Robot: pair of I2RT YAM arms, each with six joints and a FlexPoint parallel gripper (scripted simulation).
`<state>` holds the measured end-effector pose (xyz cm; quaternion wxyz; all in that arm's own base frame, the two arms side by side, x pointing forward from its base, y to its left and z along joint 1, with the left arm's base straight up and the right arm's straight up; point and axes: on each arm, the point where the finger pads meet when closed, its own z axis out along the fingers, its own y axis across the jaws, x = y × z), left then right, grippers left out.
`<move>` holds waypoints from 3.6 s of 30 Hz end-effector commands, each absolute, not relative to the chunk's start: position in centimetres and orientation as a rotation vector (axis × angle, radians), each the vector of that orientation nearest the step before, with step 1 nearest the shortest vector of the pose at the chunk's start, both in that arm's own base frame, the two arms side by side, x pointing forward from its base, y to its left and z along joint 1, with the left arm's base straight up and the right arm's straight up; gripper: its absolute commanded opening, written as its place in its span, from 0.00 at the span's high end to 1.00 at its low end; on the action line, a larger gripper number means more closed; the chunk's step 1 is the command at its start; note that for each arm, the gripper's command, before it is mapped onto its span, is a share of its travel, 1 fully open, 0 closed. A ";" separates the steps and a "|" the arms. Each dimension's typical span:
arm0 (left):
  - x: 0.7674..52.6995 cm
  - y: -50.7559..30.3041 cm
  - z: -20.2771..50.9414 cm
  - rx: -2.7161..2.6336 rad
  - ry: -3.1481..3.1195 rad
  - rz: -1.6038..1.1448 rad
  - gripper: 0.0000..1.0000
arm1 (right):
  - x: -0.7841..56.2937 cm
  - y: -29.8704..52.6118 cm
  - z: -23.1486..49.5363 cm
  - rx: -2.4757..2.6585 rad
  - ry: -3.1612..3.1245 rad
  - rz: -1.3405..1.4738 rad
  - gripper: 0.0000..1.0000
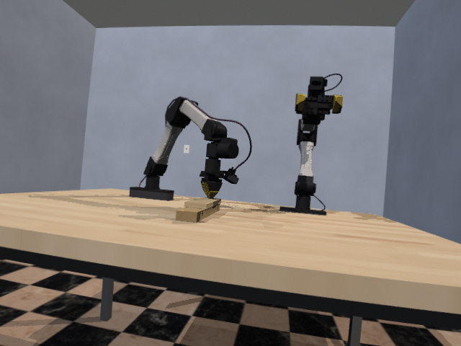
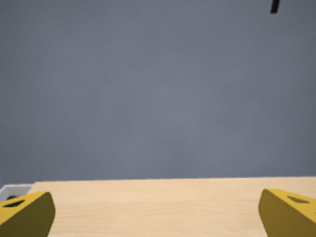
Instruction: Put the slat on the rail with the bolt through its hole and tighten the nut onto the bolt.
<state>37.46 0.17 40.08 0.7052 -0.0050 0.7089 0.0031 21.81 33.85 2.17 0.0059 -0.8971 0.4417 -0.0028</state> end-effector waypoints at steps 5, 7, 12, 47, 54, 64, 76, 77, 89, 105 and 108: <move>37.3 0.1 40.8 -0.008 1.556 0.006 0.00 | 21.9 34.1 2.4 -2.792 1.385 -0.008 0.89; 37.3 0.1 40.8 -0.008 1.556 0.006 0.00 | 21.9 34.1 2.3 -2.757 1.461 -0.006 0.89; 37.3 0.1 40.8 -0.008 1.556 0.006 0.00 | 21.9 34.1 2.1 -2.668 1.628 -0.004 0.89; 37.3 0.1 40.8 -0.008 1.556 0.006 0.00 | 21.9 34.0 1.8 -1.232 2.895 -0.007 0.89; 37.3 0.1 40.8 -0.008 1.556 0.006 0.00 | 21.8 34.1 1.8 -0.818 3.042 -0.003 0.89; 37.3 0.1 40.8 -0.008 1.556 0.006 0.00 | 21.8 34.1 1.8 -0.325 3.135 -0.007 0.89; 37.3 0.1 40.8 -0.008 1.556 0.006 0.00 | 21.8 34.1 1.8 0.428 3.123 -0.015 0.89; 37.3 0.1 40.8 -0.008 1.556 0.006 0.00 | 21.8 34.1 1.8 0.428 3.123 -0.015 0.89; 37.3 0.1 40.8 -0.008 1.556 0.006 0.00 | 21.8 34.1 1.8 1.097 2.954 -0.022 0.89; 37.3 0.1 40.8 -0.008 1.556 0.006 0.00 | 21.8 34.0 1.8 1.412 2.814 -0.026 0.89; 37.3 0.1 40.8 -0.008 1.556 0.006 0.00 | 21.9 34.0 1.8 1.412 2.813 -0.026 0.89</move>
